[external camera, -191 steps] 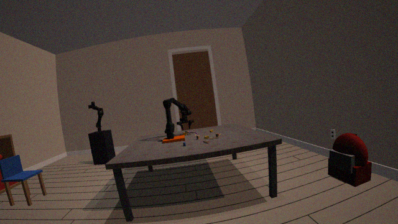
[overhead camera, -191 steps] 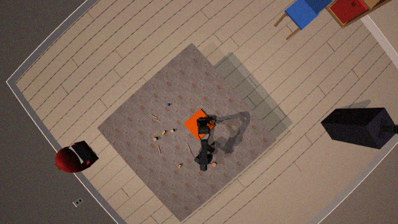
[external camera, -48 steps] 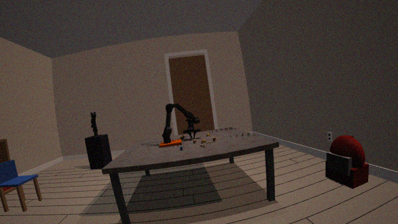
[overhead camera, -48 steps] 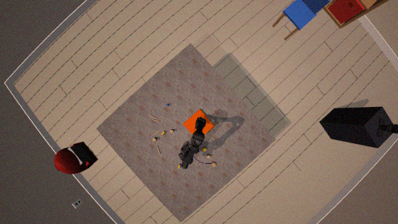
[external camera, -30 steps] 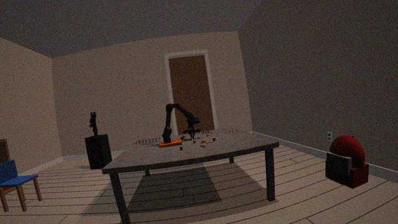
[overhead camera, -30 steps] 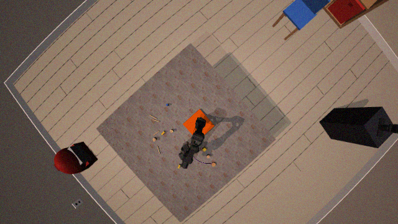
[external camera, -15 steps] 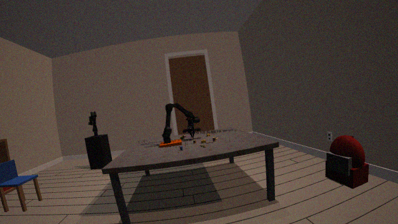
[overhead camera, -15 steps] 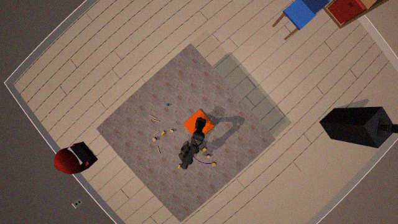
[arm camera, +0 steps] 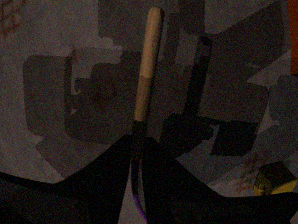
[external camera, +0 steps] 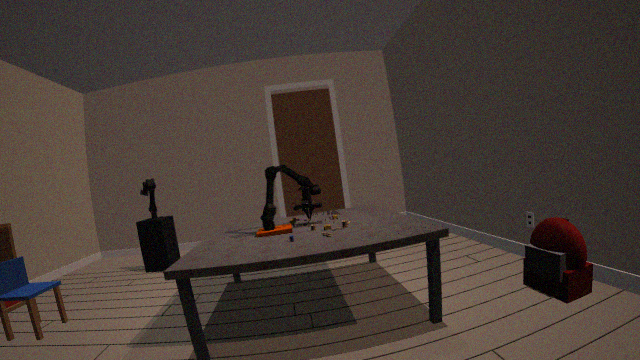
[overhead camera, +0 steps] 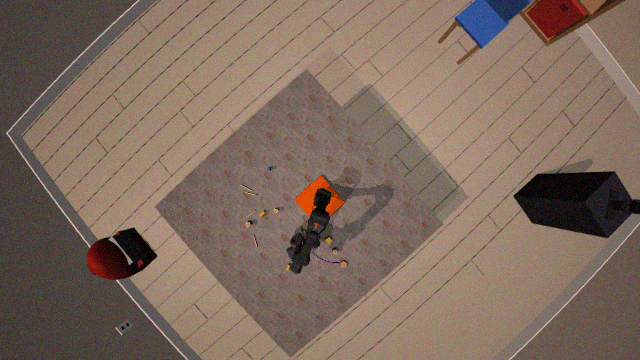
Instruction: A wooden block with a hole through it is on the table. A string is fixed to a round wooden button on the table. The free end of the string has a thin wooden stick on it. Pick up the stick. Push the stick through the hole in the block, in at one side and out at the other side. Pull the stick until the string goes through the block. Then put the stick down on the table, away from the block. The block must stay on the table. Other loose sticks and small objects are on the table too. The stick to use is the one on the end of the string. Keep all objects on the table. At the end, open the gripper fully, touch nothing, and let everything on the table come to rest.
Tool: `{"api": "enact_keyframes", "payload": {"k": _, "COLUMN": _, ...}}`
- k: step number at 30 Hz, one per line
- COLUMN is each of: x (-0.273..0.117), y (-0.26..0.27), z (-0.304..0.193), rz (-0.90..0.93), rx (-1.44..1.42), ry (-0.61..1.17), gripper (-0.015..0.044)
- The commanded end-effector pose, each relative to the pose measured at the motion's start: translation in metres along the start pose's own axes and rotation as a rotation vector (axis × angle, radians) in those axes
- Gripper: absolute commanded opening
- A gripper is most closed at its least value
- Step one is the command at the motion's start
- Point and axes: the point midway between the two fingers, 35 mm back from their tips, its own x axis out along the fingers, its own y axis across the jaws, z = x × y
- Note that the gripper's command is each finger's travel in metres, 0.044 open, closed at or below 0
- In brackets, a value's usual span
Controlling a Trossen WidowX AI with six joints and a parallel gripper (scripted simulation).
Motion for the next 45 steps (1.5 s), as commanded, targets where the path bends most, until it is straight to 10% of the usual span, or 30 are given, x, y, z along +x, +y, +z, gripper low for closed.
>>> {"api": "enact_keyframes", "payload": {"k": 1, "x": -0.009, "y": 0.001, "z": -0.001, "rz": 0.005, "rx": -0.003, "ry": 0.005, "gripper": 0.0000}}
{"api": "enact_keyframes", "payload": {"k": 29, "x": -0.026, "y": -0.001, "z": 0.000, "rz": 0.002, "rx": -0.006, "ry": 0.002, "gripper": 0.0000}}
{"api": "enact_keyframes", "payload": {"k": 45, "x": -0.028, "y": 0.001, "z": -0.013, "rz": 0.003, "rx": -0.568, "ry": 0.003, "gripper": 0.0000}}
